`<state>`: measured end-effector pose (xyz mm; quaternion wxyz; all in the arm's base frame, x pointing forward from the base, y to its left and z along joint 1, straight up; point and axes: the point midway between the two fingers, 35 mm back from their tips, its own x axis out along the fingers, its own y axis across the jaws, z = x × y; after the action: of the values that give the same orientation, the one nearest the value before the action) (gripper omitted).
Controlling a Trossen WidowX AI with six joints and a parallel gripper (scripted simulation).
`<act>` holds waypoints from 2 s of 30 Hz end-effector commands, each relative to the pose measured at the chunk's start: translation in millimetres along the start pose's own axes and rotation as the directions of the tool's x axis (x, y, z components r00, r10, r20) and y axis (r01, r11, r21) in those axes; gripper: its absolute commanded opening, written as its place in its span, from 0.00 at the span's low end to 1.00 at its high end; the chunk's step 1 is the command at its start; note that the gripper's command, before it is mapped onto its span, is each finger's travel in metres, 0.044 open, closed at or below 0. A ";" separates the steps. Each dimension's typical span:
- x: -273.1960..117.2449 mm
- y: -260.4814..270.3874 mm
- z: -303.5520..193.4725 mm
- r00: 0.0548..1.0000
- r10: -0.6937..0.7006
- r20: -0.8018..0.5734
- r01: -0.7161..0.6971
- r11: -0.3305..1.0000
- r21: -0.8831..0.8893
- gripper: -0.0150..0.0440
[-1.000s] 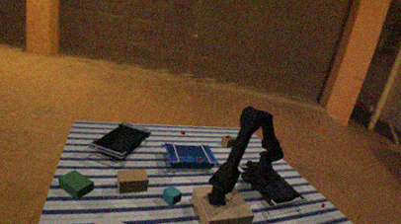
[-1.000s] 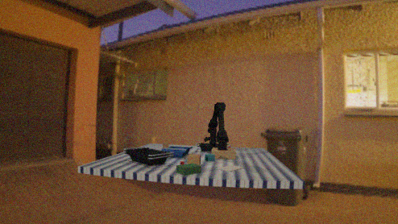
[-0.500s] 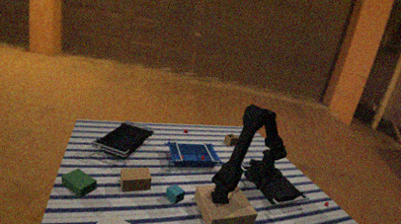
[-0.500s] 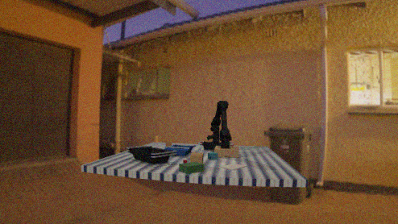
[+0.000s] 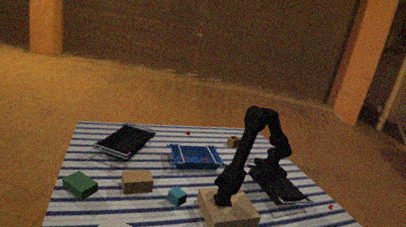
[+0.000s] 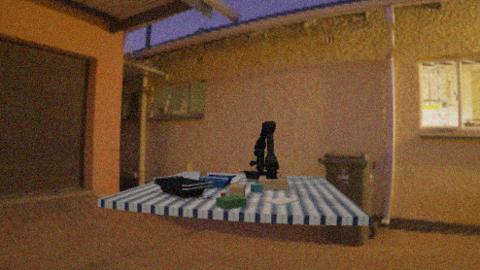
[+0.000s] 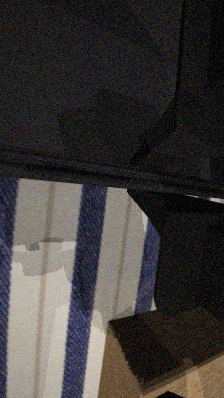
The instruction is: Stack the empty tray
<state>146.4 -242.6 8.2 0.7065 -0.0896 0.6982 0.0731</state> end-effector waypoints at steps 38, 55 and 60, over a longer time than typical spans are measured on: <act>-128.4 -37.7 12.3 1.000 0.000 0.004 0.000 1.000 -0.005 0.25; -156.6 -48.3 15.7 1.000 -0.001 0.005 0.001 1.000 -0.005 0.25; -156.6 -48.3 15.7 1.000 -0.001 0.005 0.001 1.000 -0.005 0.25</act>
<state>169.3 -280.2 160.8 0.7050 -0.0842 0.6994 0.0812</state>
